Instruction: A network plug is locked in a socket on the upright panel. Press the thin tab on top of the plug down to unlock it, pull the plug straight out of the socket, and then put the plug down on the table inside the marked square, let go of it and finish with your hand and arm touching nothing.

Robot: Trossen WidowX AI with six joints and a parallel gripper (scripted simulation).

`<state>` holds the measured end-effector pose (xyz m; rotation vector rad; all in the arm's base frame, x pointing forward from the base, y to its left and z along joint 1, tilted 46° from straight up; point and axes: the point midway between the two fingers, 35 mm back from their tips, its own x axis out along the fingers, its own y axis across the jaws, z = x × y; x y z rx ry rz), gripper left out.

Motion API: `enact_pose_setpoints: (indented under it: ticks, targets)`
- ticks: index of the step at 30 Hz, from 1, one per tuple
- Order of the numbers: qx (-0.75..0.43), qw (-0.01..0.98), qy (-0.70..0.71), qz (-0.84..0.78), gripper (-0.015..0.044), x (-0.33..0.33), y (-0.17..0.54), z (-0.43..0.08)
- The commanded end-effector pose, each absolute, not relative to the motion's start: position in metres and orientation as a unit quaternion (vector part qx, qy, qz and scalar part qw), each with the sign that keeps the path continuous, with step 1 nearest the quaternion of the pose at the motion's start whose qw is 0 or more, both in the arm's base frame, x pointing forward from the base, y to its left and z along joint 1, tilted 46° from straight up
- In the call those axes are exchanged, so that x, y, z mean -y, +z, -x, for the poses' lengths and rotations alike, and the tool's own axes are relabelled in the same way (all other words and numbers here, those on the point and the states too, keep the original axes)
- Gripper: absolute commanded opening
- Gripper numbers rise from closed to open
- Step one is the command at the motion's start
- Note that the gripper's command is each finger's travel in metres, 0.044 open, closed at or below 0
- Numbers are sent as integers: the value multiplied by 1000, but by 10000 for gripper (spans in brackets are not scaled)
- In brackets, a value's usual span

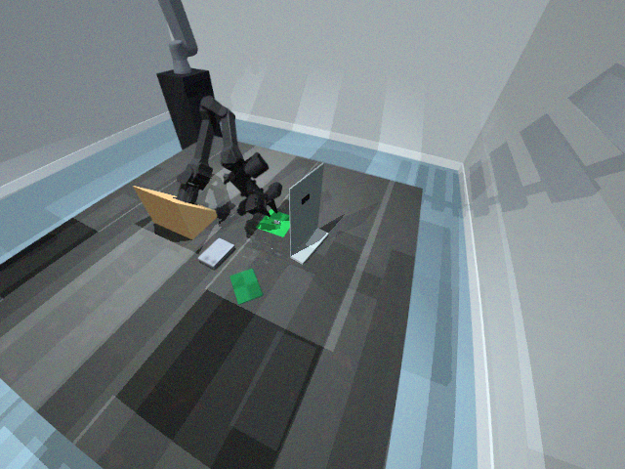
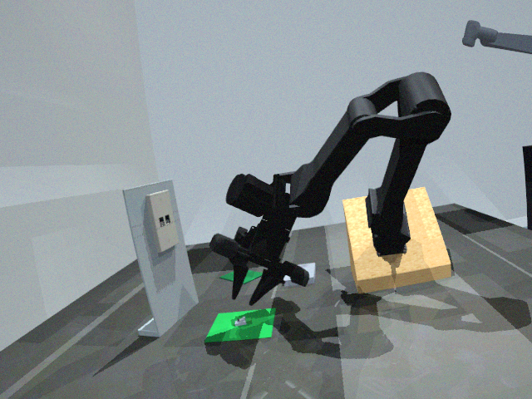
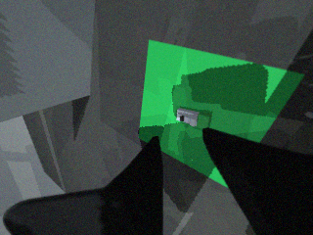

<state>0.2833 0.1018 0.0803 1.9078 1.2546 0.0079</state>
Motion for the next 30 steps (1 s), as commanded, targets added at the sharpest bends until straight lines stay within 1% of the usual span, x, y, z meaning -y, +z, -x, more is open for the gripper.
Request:
enact_pose_setpoints:
  ticks: [1,30]
  targets:
    - [-501,418,5,-758,156,-98,84,-284]
    - [-503,420,1,-755,156,-73,103,-286]
